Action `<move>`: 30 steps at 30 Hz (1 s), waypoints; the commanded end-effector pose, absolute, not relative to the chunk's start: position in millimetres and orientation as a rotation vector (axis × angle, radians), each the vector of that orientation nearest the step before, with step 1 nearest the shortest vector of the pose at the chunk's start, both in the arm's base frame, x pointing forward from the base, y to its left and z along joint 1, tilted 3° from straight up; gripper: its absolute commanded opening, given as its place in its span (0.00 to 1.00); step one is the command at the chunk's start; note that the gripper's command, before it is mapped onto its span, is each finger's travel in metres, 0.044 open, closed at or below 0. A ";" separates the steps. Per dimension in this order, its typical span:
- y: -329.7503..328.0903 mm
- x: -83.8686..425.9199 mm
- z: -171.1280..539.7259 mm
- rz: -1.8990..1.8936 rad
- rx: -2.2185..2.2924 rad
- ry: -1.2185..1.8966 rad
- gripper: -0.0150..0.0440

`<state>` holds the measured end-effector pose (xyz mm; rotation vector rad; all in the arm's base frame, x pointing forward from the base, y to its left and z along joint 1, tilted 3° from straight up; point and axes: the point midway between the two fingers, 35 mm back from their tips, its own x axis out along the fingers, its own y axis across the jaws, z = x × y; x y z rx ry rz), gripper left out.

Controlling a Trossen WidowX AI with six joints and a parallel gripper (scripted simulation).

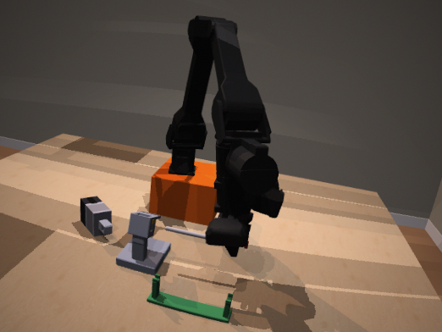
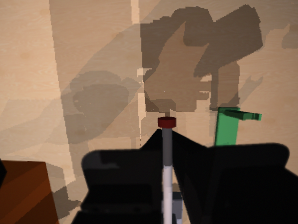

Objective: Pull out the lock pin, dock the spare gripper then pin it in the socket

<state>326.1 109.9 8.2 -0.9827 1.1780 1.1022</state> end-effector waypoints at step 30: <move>114.5 338.3 33.3 1.108 -0.976 1.197 0.25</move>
